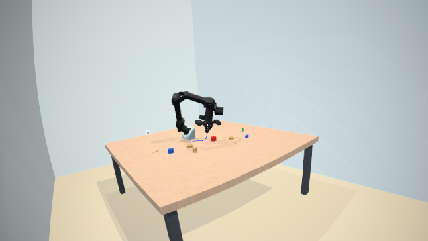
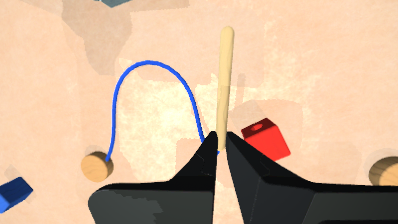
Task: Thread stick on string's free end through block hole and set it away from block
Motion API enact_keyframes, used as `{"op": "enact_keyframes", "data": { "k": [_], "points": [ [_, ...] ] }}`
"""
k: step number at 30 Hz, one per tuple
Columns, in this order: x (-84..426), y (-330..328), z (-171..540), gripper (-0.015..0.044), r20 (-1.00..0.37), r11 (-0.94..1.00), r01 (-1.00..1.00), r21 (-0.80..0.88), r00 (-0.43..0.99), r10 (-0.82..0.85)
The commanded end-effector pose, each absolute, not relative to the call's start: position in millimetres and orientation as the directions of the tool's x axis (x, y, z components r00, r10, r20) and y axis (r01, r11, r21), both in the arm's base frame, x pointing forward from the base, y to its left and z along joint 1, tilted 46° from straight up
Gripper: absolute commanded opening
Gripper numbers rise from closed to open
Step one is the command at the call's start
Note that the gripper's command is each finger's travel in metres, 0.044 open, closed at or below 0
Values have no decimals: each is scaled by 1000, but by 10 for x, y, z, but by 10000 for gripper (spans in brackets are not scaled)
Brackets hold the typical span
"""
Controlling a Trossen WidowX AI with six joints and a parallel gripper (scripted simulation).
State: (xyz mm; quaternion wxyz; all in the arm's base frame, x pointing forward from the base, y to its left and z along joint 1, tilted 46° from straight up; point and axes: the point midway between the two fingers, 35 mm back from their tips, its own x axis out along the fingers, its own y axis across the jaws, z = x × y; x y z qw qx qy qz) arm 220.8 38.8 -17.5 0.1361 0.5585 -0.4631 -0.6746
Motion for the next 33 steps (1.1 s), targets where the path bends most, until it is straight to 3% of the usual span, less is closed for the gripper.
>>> {"op": "enact_keyframes", "data": {
  "k": [1,33],
  "points": [
    [2255,362,-119,0,-632,-554,-306,774,-332,-700],
    [2343,31,129,0,-612,-670,16,743,-389,-688]
  ]
}}
